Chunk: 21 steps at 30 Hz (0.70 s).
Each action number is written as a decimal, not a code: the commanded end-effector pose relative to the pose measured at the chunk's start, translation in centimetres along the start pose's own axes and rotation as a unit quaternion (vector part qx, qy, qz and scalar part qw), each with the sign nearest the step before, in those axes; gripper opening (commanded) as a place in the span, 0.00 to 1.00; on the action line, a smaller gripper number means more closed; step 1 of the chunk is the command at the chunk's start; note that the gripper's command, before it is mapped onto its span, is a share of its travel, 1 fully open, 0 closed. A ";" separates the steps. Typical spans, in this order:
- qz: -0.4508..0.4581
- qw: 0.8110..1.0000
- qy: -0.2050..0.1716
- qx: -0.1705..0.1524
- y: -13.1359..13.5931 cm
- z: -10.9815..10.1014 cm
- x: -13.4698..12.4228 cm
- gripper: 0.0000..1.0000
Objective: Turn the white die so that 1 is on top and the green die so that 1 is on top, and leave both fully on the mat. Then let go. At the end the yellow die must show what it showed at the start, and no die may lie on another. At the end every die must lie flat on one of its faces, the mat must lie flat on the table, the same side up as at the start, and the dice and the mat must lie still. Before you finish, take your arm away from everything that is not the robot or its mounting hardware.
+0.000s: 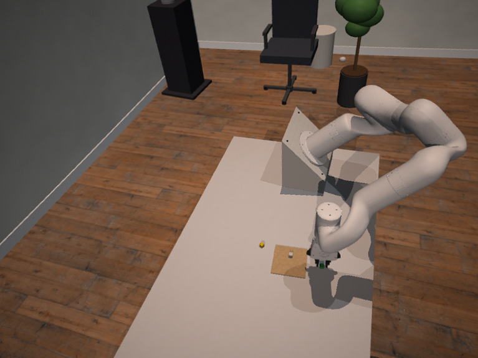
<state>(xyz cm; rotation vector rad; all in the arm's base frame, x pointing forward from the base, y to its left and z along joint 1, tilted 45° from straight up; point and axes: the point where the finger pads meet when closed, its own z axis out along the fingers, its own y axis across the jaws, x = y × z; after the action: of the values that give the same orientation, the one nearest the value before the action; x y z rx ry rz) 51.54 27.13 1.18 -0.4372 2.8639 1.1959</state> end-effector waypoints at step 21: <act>0.000 1.000 -0.001 0.000 0.0 0.3 -0.1 0.31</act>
<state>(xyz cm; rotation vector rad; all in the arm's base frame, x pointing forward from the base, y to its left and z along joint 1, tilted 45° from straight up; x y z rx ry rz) 51.53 27.19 1.12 -0.4372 2.8639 1.1959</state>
